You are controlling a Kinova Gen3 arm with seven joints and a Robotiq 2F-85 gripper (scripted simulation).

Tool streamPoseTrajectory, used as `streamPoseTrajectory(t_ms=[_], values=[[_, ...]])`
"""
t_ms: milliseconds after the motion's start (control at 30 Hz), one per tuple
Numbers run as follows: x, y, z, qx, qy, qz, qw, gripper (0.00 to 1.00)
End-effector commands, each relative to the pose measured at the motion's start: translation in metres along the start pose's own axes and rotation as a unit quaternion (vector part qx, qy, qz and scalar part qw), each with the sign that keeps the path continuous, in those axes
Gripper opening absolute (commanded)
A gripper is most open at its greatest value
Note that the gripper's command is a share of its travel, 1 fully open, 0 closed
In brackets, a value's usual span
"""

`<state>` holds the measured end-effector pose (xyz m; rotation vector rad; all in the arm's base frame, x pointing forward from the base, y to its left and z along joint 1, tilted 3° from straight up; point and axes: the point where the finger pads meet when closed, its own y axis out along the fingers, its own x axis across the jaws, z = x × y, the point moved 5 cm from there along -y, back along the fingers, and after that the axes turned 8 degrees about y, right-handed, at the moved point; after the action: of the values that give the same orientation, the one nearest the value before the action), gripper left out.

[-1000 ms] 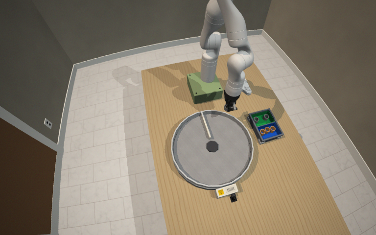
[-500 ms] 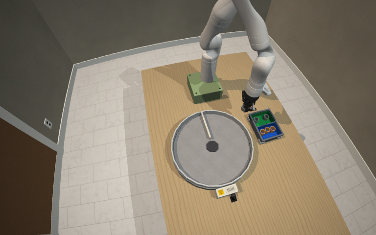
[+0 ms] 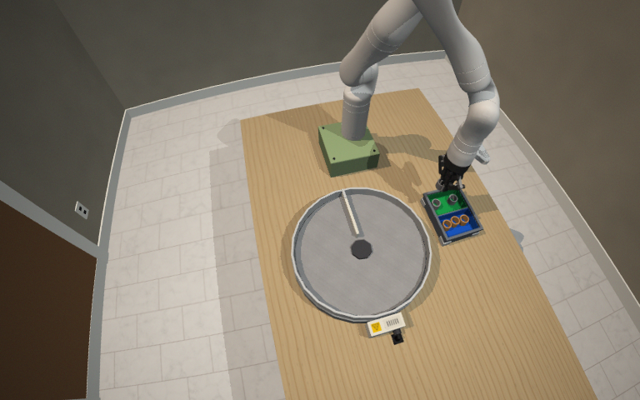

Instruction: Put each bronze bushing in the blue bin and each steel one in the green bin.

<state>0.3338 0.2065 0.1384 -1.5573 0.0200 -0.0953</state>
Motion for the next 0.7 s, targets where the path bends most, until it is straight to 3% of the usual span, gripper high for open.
streamPoseTrajectory(t_ms=[0, 100, 667], values=[[0.002, 0.002, 0.024, 0.001, -0.005, 0.001, 1.000, 0.00], [0.006, 0.002, 0.059, 0.001, -0.005, 0.001, 1.000, 0.00], [0.007, 0.001, 0.058, 0.001, -0.005, 0.001, 1.000, 0.00]])
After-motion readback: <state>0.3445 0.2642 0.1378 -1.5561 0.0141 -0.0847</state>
